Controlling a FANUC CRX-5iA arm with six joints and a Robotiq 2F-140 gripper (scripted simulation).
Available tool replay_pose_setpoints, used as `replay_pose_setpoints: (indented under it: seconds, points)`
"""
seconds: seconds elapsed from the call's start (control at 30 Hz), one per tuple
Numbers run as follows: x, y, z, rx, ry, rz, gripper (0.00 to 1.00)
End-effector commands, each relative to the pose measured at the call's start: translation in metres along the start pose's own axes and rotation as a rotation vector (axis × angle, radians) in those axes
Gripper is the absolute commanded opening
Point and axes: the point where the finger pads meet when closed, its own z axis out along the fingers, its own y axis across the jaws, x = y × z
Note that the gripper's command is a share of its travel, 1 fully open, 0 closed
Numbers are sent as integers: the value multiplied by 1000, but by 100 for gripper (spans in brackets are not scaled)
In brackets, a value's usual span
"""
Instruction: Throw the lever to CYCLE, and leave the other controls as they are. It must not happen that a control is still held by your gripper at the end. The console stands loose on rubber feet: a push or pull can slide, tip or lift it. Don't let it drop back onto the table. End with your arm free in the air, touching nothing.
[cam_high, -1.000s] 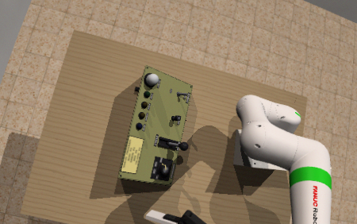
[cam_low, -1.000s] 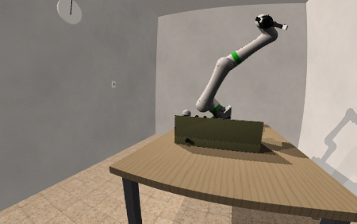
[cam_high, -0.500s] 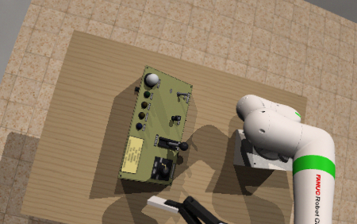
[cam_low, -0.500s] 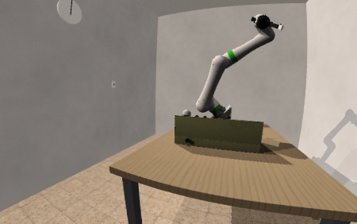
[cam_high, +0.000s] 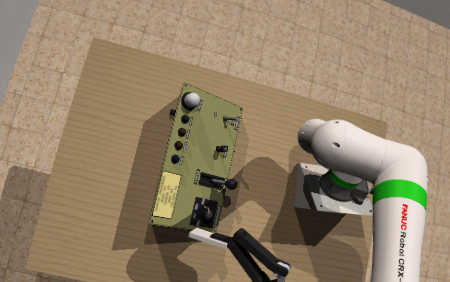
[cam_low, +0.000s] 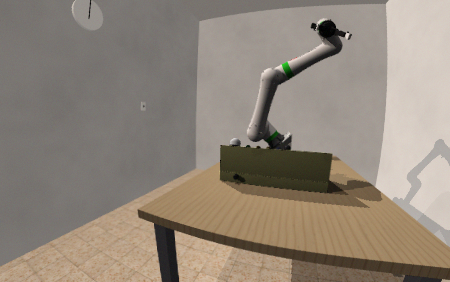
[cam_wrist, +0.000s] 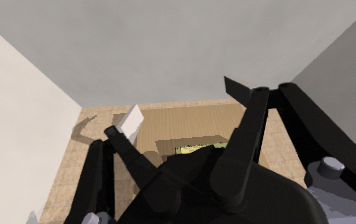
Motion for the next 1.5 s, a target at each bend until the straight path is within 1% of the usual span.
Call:
replay_pose_setpoints:
  seconds: [0.0,0.23,0.3,0.8,0.87,1.37,1.43,1.47]
  points:
    - [-1,2,0,2,8,1,100]
    - [-1,2,0,2,8,1,100]
    - [-24,29,8,-17,-9,6,100]
    - [-24,29,8,-17,-9,6,100]
    - [-54,55,15,-32,-30,11,100]
    - [-54,55,15,-32,-30,11,100]
    - [-89,80,23,-44,-54,16,100]
    - [-89,80,23,-44,-54,16,100]
